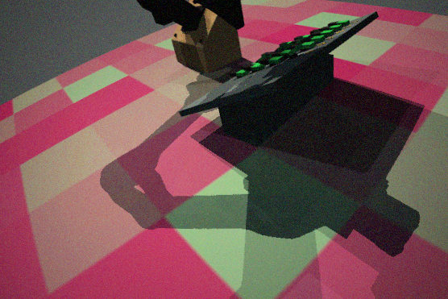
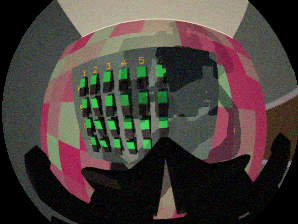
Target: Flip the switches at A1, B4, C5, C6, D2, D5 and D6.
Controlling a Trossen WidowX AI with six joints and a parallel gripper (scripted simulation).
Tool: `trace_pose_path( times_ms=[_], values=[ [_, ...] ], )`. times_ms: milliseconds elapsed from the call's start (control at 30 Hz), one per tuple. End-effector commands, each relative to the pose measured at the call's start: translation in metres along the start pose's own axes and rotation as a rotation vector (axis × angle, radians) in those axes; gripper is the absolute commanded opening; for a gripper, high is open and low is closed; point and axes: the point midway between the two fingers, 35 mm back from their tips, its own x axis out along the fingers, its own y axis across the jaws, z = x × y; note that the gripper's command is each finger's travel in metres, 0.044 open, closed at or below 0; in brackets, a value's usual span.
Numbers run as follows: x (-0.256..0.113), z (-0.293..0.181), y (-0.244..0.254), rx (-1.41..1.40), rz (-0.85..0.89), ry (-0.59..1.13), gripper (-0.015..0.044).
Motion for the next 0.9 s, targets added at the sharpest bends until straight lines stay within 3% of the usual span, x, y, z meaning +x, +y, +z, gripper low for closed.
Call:
trace_pose_path(
  times_ms=[0, 267, 433, 567, 867],
  values=[
    [-0.004, -0.003, 0.009, 0.007, 0.002, 0.003, 0.0],
    [-0.005, -0.04, 0.112, 0.007, 0.002, 0.003, 0.0],
    [-0.003, -0.041, 0.114, 0.008, 0.001, 0.004, 0.0],
    [0.028, -0.041, 0.114, 0.008, -0.001, 0.026, 0.0],
    [0.039, -0.041, 0.113, 0.008, -0.002, 0.027, 0.0]
  ],
)
